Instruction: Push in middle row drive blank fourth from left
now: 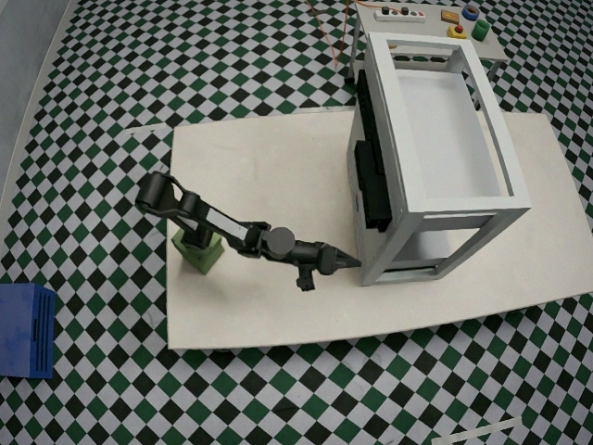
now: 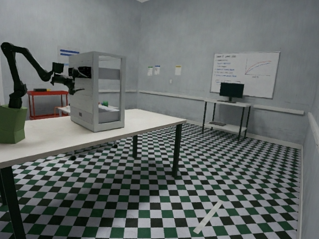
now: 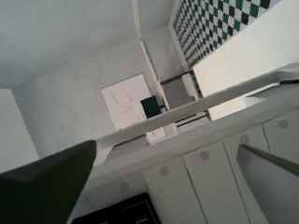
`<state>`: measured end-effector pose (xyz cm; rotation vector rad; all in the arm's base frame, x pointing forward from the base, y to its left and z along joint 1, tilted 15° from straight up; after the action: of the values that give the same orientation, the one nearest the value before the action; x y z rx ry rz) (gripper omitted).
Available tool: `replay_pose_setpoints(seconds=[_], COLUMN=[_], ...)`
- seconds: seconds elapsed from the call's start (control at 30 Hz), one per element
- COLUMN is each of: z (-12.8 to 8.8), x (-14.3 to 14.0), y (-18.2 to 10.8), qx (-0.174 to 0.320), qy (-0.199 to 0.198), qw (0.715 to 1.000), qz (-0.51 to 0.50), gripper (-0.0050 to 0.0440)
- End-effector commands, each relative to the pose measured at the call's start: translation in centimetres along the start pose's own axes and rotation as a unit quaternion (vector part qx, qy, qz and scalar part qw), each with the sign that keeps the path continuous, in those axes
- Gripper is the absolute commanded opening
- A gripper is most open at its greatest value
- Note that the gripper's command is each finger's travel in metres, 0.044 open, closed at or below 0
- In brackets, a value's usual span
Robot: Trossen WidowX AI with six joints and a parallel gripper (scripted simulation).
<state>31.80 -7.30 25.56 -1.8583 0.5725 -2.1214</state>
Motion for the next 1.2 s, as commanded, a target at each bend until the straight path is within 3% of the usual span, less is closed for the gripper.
replay_pose_setpoints(seconds=[0.0,0.23,0.3,0.57,1.17], z=[-3.1,-7.0,-7.0,-10.6,-13.8], x=[-0.2,-1.4,-1.4,-2.4,-3.2], y=[-3.0,-6.7,-6.7,-10.3,-13.4], qx=[0.020,0.050,0.050,0.079,0.104], qy=[0.010,0.015,0.015,0.020,0.024], qw=[0.999,0.994,0.994,0.986,0.976], qz=[-0.036,-0.091,-0.091,-0.143,-0.188], gripper=[0.0440,0.0440,0.0440,0.0440,0.0440])
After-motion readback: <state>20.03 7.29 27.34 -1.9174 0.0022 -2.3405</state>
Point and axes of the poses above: the point midway between the two fingers, 35 mm back from their tips, its own z axis out along the fingers, its own x axis across the jaws, y = z × x, the point moved 3 cm from there along -z, back along the fingers, and after that the axes turned 13 degrees about z, right-handed, at the moved point
